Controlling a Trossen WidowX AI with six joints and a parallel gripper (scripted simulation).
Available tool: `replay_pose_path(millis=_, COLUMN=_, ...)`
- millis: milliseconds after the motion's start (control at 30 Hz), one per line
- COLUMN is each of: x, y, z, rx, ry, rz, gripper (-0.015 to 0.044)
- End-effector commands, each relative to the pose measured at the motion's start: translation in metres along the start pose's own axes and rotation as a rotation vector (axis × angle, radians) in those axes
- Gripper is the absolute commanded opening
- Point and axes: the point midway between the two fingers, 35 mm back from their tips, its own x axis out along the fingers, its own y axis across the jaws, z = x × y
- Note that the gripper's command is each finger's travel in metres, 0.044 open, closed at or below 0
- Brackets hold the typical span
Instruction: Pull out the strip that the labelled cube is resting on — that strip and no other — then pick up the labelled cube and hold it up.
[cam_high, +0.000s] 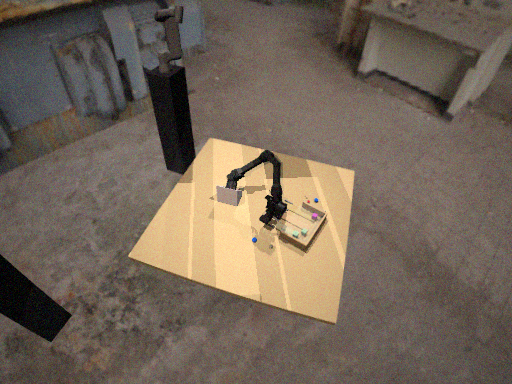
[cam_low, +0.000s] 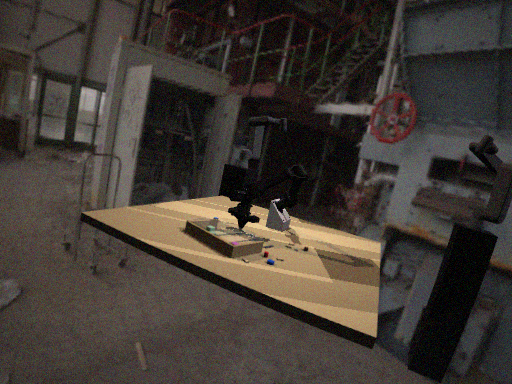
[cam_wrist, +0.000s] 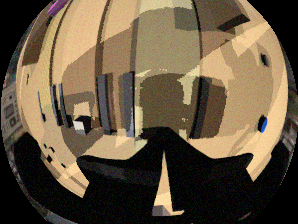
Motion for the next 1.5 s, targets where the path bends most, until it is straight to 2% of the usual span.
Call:
replay_pose_path(millis=0, x=0.004, y=-0.001, z=-0.013, rx=0.009, ry=0.02, rz=0.001, gripper=0.0)
replay_pose_path(millis=1467, x=0.004, y=-0.002, z=-0.079, rx=0.012, ry=0.023, rz=0.001, gripper=0.0)
